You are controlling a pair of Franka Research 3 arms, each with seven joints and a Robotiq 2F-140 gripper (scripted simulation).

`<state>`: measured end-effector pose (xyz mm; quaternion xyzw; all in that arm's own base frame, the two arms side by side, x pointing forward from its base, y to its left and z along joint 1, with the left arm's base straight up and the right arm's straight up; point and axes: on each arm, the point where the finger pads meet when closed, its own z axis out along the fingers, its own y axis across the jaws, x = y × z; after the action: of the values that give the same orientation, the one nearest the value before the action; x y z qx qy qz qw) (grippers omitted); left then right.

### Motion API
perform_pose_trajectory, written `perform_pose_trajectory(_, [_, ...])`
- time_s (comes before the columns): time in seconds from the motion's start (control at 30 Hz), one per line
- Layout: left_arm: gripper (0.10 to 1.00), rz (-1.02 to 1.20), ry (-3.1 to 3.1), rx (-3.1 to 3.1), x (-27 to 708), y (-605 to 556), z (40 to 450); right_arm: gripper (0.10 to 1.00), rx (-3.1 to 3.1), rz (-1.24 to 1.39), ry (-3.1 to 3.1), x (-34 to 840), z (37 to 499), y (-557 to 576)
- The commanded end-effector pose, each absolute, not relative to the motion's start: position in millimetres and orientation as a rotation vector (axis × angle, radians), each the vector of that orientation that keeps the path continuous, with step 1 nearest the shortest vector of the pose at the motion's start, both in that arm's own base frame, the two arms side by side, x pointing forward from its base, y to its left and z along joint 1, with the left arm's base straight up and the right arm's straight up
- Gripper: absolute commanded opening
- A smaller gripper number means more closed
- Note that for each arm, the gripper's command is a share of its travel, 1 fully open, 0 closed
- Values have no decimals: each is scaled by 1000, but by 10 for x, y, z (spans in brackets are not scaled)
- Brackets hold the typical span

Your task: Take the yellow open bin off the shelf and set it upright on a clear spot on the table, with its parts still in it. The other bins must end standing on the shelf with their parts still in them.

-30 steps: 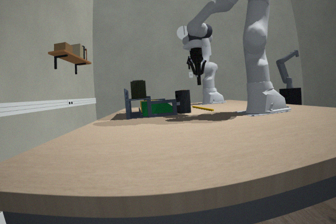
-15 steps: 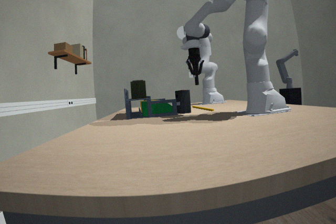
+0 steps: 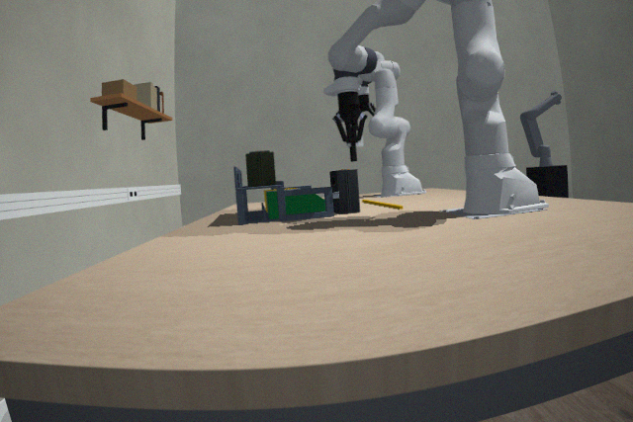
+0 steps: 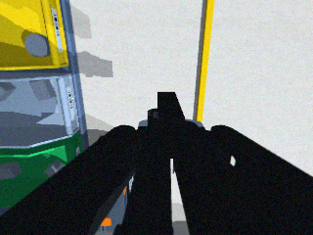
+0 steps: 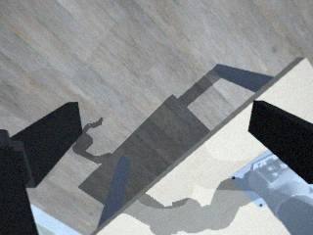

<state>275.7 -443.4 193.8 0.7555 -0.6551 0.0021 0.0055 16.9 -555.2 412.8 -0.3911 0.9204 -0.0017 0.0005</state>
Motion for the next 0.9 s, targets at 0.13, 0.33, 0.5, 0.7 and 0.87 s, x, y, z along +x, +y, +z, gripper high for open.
perform_pose_trajectory(0.13, [99,0,-2058,2374,3222,-4544,1928,1000,-1228,-6,2891,169,4129,-5553])
perform_pose_trajectory(0.33, [99,0,-2058,2374,3457,-4620,1928,1000,-1228,-6,2891,169,4129,-5553])
perform_pose_trajectory(0.5, [99,0,-2058,2374,3726,-4708,1928,1000,-1228,-6,2891,169,4129,-5553])
perform_pose_trajectory(0.7, [99,0,-2058,2374,3998,-4796,1928,1000,-1228,-6,2891,169,4129,-5553])
perform_pose_trajectory(0.87, [99,0,-2058,2374,4141,-4842,1928,1000,-1228,-6,2891,169,4129,-5553])
